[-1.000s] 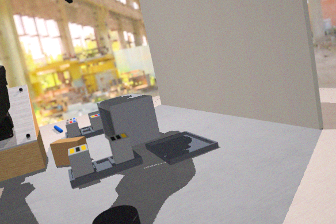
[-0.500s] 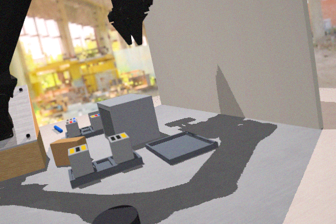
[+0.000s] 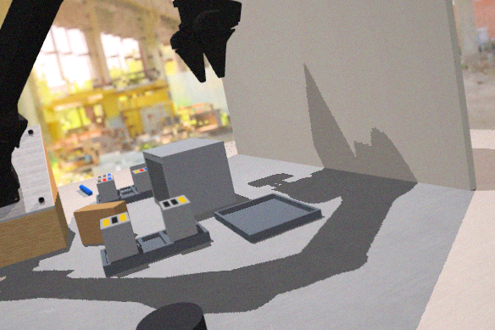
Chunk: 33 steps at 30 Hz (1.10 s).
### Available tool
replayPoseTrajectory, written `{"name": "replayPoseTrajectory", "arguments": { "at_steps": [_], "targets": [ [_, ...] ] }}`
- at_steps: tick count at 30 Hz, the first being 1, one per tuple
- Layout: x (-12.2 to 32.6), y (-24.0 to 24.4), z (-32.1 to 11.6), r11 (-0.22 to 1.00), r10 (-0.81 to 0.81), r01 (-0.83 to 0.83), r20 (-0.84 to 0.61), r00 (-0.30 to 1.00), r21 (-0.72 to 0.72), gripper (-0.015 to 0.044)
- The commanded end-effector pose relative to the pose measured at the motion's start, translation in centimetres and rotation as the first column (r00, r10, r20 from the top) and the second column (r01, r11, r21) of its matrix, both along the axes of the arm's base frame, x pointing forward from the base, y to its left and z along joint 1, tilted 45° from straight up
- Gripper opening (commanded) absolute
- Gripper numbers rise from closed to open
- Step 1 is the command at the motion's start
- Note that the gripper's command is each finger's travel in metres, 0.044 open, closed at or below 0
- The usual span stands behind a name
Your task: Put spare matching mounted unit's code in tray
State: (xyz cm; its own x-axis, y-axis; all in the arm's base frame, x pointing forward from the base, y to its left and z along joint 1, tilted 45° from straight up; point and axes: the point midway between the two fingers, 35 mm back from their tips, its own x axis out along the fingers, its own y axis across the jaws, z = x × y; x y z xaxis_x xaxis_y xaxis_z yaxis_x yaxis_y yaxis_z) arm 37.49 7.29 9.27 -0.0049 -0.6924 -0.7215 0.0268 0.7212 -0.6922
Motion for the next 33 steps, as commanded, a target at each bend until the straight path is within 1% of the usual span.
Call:
{"name": "replayPoseTrajectory", "arguments": {
  "at_steps": [1, 7, 9, 11, 14, 17, 21, 24, 25, 27, 33],
  "targets": [
    [0.1, -0.1, 0.1, 1.000, 0.003, -0.003, -0.002, 1.000, -0.003, 0.0440],
    [0.0, 0.1, -0.1, 1.000, 0.014, -0.014, -0.012, 1.000, -0.002, 0.0440],
    [-1.1, 1.7, -1.7, 0.995, 0.101, -0.100, -0.093, 0.991, 0.014, 0.0440],
    [-3.1, 4.0, -4.1, 0.973, 0.233, -0.227, -0.213, 0.949, 0.049, 0.0440],
    [-6.0, 6.4, -6.9, 0.920, 0.390, -0.376, -0.355, 0.850, 0.109, 0.0440],
    [-9.6, 8.2, -9.8, 0.838, 0.533, -0.510, -0.484, 0.694, 0.192, 0.0440],
    [-15.2, 9.6, -13.3, 0.692, 0.673, -0.641, -0.619, 0.405, 0.332, 0.0440],
    [-19.5, 9.5, -15.5, 0.571, 0.719, -0.688, -0.677, 0.155, 0.449, 0.0440],
    [-20.6, 9.4, -16.0, 0.540, 0.723, -0.692, -0.685, 0.089, 0.479, 0.0440],
    [-21.4, 9.2, -16.3, 0.519, 0.723, -0.693, -0.689, 0.044, 0.500, 0.0440],
    [-21.4, 9.2, -16.3, 0.519, 0.723, -0.693, -0.689, 0.044, 0.500, 0.0440]
  ]
}}
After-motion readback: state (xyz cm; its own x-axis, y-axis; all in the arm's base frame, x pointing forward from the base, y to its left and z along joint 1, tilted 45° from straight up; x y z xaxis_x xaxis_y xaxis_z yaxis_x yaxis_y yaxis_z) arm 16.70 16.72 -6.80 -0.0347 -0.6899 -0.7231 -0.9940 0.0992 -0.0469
